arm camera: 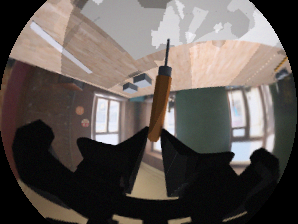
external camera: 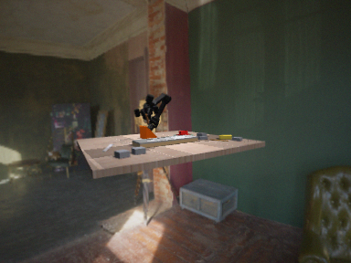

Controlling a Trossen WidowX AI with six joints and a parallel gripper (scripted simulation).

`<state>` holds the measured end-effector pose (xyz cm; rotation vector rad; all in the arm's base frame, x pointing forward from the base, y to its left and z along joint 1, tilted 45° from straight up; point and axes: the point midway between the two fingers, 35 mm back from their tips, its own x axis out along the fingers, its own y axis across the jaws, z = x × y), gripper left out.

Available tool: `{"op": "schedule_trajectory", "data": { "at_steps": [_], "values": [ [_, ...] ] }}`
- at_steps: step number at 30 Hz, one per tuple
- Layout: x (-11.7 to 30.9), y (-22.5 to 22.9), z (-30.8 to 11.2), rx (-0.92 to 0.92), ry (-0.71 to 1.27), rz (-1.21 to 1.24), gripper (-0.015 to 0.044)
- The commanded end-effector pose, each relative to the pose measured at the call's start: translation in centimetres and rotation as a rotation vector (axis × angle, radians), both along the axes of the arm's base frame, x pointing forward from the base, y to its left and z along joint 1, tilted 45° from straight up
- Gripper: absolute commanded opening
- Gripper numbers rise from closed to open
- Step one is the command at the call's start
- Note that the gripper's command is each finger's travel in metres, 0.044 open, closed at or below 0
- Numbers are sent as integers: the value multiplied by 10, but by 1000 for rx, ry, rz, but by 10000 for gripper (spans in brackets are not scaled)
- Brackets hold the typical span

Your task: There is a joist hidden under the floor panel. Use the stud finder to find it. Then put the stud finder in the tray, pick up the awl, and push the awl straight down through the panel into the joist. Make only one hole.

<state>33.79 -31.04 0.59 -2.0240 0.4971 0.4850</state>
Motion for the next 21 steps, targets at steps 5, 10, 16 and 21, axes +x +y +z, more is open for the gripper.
{"op": "schedule_trajectory", "data": {
  "at_steps": [5, 10, 16, 21],
  "values": [
    [26, 32, 20, -6, 84, -61, 0],
    [38, 52, 32, -20, 126, -96, 0],
    [47, 79, 48, -44, 167, -139, 0],
    [51, 101, 62, -69, 192, -177, 0]
  ]
}}
